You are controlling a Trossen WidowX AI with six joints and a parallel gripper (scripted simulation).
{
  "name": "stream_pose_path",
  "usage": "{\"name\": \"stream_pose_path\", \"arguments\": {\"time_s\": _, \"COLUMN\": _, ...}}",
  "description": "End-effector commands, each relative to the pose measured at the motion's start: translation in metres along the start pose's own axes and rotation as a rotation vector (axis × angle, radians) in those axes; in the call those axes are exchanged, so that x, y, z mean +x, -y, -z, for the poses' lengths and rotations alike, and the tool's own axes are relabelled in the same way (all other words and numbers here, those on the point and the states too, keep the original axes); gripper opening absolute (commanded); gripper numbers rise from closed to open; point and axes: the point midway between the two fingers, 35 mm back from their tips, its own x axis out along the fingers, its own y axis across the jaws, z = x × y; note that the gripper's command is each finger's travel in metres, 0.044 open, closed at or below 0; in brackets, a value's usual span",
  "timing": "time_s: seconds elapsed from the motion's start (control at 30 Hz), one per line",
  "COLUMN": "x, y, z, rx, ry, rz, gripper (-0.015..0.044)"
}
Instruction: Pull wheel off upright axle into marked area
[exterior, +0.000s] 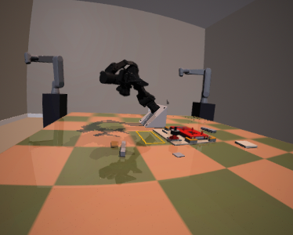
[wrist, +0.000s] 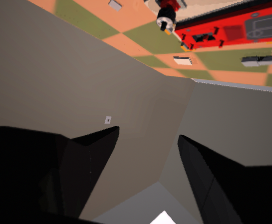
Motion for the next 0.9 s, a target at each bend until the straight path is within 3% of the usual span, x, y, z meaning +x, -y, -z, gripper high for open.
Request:
{"name": "stream_pose_path", "arguments": {"time_s": 0.0, "x": 0.013, "y": -0.004, "z": -0.016, "rx": 0.054, "ry": 0.089, "rz": 0.117, "gripper": 0.0300}}
{"name": "stream_pose_path", "arguments": {"time_s": 0.43, "x": 0.065, "y": -0.009, "z": -0.063, "rx": 0.097, "ry": 0.441, "rz": 0.468, "gripper": 0.0300}}
{"name": "stream_pose_path", "arguments": {"time_s": 0.87, "x": 0.128, "y": -0.013, "z": -0.092, "rx": -0.070, "ry": 0.863, "rz": 0.690, "gripper": 0.0300}}
